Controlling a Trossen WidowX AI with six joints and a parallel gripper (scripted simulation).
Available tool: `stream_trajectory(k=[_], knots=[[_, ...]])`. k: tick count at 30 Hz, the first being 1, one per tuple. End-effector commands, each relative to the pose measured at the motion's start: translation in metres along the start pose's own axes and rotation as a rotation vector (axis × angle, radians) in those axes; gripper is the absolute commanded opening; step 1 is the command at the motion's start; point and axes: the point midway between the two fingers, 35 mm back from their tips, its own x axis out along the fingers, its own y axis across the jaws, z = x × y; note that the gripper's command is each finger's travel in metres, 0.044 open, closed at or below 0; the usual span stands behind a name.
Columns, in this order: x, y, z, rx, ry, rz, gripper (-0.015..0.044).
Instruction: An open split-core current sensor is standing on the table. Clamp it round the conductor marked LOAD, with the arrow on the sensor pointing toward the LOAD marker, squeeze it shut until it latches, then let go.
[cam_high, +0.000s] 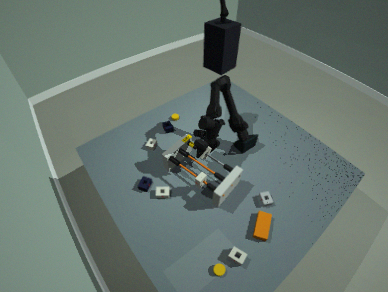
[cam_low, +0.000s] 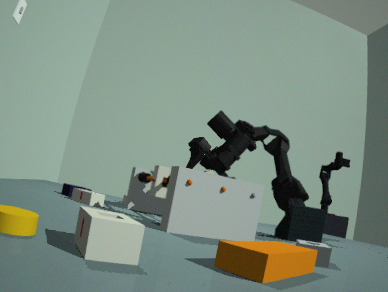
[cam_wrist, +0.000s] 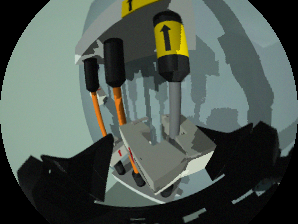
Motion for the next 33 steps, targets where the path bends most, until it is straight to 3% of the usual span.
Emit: stream_trajectory(k=[1, 12, 33], knots=[[-0.0027, 0.0041, 0.0004, 0.008, -0.001, 0.013, 0.0440], [-0.0032, 0.0040, 0.0005, 0.008, -0.001, 0.013, 0.0440], [-0.0011, -0.0001, 0.0001, 0.000, 0.000, 0.000, 0.0300]])
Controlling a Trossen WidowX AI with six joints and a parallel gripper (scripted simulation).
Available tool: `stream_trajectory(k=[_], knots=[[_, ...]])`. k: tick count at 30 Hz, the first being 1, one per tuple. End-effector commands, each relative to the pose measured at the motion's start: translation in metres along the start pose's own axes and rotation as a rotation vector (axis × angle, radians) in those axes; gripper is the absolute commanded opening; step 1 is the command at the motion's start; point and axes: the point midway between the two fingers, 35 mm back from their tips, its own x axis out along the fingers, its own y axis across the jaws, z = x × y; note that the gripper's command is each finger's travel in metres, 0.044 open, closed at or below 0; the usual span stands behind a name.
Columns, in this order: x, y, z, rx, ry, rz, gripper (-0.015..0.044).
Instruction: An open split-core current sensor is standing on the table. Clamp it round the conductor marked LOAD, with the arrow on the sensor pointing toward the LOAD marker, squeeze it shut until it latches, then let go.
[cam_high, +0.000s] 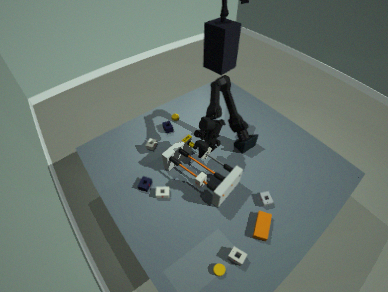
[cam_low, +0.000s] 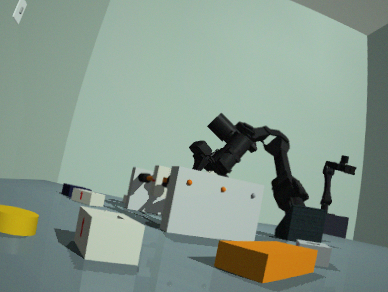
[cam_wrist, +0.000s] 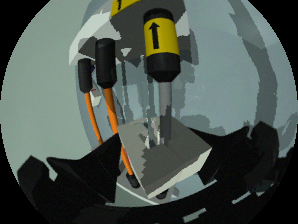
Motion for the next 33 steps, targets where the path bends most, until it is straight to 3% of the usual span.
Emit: stream_trajectory(k=[1, 11, 20, 28, 33], knots=[[-0.003, 0.009, 0.000, 0.009, 0.004, 0.028, 0.0293], [-0.003, 0.009, 0.000, 0.009, 0.004, 0.028, 0.0227], [0.002, -0.006, -0.001, -0.011, -0.002, -0.043, 0.0000], [0.002, -0.006, -0.001, -0.011, -0.002, -0.048, 0.0000], [0.003, -0.007, -0.002, -0.009, 0.009, -0.150, 0.0000]])
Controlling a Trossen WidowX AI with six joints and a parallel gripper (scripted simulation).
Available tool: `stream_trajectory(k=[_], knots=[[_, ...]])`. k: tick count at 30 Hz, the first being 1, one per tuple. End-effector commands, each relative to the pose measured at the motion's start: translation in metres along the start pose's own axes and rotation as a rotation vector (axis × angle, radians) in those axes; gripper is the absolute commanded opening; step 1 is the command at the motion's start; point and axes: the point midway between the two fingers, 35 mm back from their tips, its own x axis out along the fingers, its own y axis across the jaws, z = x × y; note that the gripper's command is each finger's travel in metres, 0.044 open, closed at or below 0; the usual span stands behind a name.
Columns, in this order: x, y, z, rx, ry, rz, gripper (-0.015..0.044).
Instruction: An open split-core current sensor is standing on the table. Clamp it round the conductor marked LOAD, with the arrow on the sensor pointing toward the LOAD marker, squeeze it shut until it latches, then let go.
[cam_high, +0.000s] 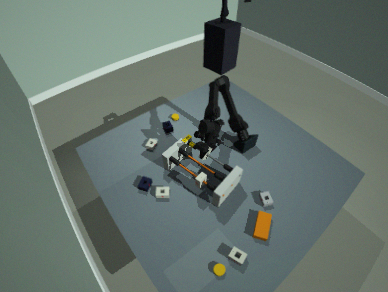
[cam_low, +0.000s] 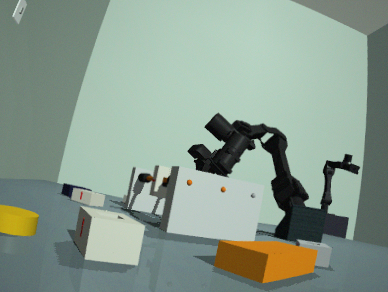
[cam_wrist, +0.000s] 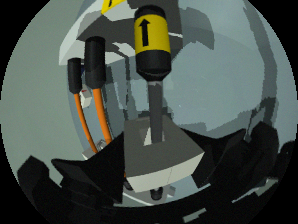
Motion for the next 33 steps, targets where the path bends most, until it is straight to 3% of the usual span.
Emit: stream_trajectory(k=[1, 5, 15, 23, 33], knots=[[0.0001, 0.0026, 0.0005, 0.009, 0.003, -0.086, 0.0000], [-0.0005, 0.0018, 0.0012, 0.010, -0.001, -0.205, 0.0000], [-0.0002, 0.0021, 0.0012, 0.010, 0.001, -0.232, 0.0000], [0.0016, 0.0046, 0.0016, 0.011, 0.007, -0.465, 0.0000], [0.0018, 0.0046, 0.0016, 0.011, 0.008, -0.492, 0.0000]])
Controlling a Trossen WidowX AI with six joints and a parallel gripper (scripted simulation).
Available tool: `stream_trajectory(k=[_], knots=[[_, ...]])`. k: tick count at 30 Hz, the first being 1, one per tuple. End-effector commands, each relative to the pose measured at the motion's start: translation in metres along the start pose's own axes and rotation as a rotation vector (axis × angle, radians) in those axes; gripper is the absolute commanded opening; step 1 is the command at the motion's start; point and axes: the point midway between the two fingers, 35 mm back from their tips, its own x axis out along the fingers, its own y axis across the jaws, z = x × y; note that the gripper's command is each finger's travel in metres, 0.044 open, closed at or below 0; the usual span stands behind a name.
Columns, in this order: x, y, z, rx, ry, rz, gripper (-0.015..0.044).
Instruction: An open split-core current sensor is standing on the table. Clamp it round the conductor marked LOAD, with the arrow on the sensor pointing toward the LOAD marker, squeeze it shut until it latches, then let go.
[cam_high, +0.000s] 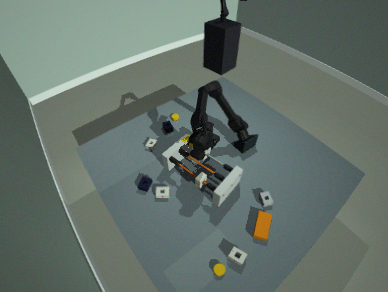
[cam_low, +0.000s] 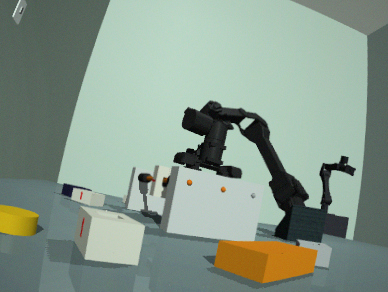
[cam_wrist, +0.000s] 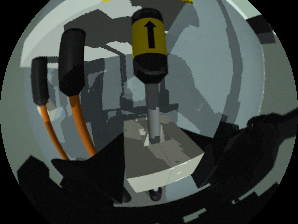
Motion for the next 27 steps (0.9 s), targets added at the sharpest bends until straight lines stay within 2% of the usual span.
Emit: stream_trajectory(k=[1, 7, 27], knots=[[-0.001, 0.002, 0.000, 0.007, 0.007, -0.037, 0.0000], [0.000, 0.002, 0.000, 0.008, 0.010, -0.165, 0.0000], [0.015, 0.000, 0.000, 0.000, 0.004, -0.160, 0.0000]])
